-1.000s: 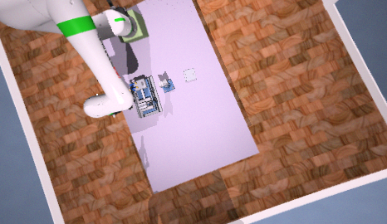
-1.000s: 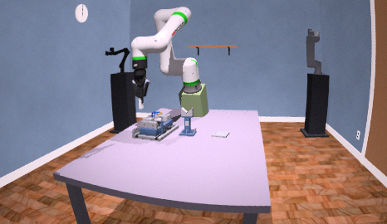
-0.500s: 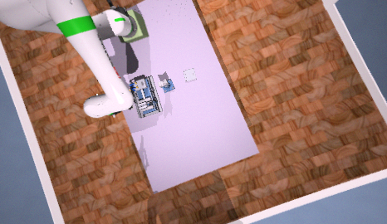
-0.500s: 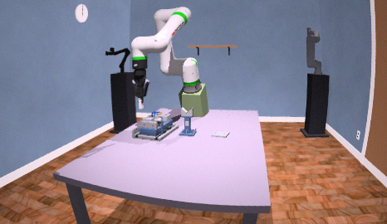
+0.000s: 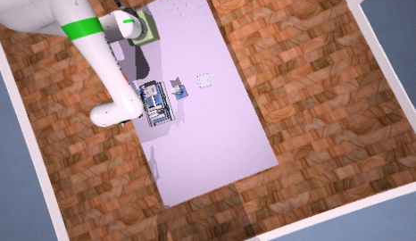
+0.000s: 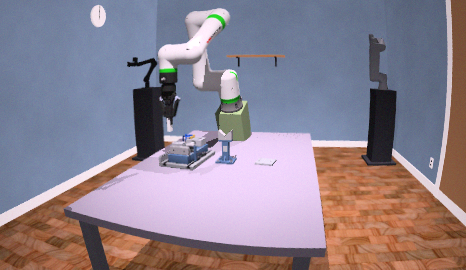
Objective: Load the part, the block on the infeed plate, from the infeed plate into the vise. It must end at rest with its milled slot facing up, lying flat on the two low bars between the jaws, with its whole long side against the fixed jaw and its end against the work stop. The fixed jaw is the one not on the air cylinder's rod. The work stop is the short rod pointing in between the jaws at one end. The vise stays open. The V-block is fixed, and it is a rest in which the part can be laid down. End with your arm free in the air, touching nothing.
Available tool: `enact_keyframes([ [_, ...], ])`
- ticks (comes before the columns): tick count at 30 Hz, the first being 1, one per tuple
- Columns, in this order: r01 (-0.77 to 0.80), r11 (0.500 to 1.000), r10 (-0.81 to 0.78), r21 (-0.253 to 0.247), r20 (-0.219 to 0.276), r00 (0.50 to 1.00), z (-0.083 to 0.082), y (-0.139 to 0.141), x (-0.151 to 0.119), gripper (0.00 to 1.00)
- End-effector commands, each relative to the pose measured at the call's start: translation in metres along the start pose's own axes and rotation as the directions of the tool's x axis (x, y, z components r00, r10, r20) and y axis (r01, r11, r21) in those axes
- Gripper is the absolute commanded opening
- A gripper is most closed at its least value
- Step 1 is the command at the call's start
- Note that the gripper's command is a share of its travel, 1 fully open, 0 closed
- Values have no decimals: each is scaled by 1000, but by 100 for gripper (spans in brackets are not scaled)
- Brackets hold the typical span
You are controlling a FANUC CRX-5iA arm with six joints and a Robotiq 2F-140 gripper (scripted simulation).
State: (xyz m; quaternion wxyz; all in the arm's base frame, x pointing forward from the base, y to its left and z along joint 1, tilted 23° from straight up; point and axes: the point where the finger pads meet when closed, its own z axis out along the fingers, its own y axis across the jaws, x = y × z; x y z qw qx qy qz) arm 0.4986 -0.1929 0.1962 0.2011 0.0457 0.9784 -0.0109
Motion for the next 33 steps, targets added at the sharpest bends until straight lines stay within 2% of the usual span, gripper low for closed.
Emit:
enact_keyframes([
  [1, 0, 1000, 0, 0, 0, 1000, 0, 0, 0, 0],
  [18, 0, 1000, 0, 0, 0, 1000, 17, 0, 0, 0],
  [33, 0, 1000, 0, 0, 0, 1000, 40, 0, 0, 0],
])
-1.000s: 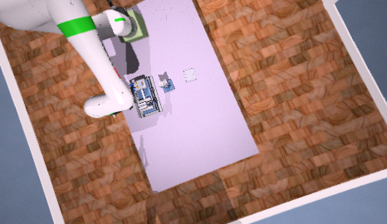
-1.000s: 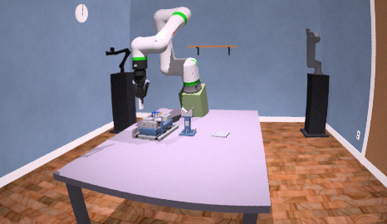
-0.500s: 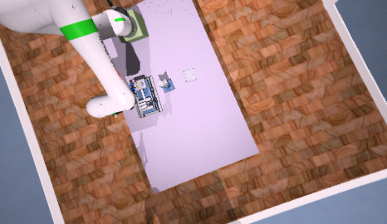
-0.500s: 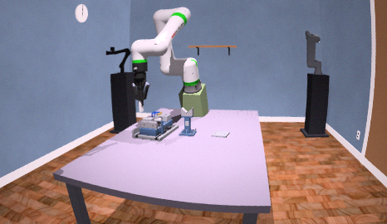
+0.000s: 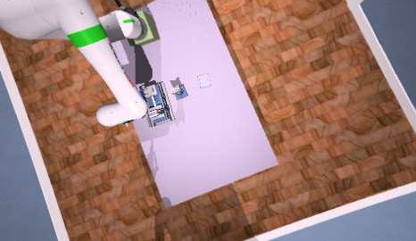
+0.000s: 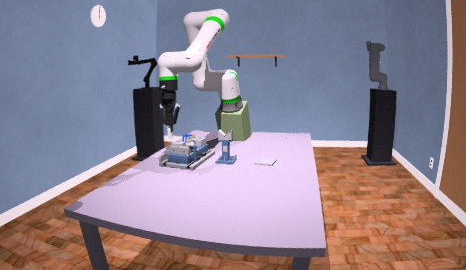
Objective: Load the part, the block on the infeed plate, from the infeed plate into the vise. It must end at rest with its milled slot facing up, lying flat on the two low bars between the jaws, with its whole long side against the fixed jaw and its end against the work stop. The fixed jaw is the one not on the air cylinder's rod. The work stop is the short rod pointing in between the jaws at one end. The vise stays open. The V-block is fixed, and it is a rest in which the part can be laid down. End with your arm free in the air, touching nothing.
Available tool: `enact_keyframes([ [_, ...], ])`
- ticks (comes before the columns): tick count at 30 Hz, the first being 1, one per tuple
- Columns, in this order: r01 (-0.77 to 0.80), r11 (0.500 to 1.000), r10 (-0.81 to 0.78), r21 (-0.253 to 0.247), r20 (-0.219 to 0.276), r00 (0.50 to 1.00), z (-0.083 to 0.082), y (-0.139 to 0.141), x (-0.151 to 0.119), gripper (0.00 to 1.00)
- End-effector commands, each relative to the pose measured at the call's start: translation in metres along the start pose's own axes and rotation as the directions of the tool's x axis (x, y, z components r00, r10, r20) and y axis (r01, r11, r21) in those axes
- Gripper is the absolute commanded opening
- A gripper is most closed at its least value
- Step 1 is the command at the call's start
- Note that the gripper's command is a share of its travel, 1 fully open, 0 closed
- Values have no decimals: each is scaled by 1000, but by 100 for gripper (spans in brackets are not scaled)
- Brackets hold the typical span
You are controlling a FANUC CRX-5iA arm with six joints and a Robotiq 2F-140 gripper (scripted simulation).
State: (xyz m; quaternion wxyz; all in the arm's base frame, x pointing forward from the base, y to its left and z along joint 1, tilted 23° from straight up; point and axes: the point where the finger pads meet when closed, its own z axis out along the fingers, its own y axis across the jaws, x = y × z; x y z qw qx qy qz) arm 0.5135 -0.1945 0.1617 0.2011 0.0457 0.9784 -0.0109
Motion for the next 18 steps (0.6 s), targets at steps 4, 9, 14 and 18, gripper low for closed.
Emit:
enact_keyframes([
  [4, 0, 1000, 0, 0, 0, 1000, 5, 0, 0, 0],
  [9, 0, 1000, 0, 0, 0, 1000, 9, 0, 0, 0],
  [14, 0, 1000, 0, 0, 0, 1000, 12, 0, 0, 0],
  [18, 0, 1000, 0, 0, 0, 1000, 12, 0, 0, 0],
])
